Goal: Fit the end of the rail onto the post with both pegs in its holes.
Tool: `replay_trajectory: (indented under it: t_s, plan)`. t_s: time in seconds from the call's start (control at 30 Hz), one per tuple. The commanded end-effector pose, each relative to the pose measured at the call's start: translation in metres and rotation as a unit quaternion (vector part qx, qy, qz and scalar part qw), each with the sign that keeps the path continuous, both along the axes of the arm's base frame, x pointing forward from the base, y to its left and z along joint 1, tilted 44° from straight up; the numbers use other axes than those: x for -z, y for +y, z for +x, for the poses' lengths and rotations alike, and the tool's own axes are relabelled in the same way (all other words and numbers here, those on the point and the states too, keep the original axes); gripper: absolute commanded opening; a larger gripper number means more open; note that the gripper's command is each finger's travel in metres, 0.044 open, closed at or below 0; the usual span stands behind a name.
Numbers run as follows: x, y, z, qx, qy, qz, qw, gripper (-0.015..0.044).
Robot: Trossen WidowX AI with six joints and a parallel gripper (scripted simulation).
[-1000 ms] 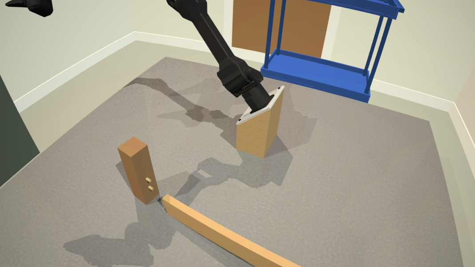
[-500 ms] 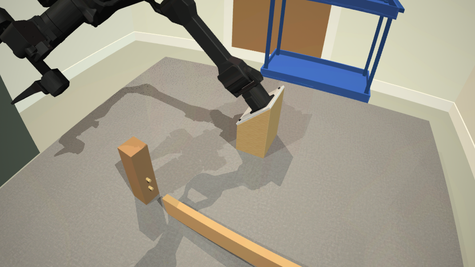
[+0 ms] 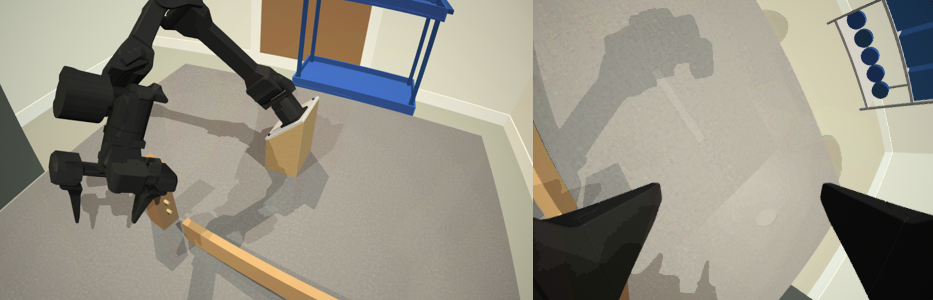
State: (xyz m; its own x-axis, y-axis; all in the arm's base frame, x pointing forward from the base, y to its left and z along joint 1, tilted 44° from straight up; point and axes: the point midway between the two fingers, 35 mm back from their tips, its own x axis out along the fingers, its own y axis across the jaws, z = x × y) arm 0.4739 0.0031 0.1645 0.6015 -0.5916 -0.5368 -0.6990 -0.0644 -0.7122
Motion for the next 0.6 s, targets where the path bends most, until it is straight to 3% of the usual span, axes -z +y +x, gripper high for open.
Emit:
replay_trajectory:
  t_s: [0.0, 0.3, 0.57]
  plan:
    - [0.068, 0.001, -0.028, 0.017, 0.106, -0.001, 0.994, 0.044]
    - [0.172, -0.011, -0.117, 0.079, 0.32, -0.033, 0.944, 0.044]
    - [0.175, -0.013, -0.118, 0.081, 0.324, -0.034, 0.942, 0.044]
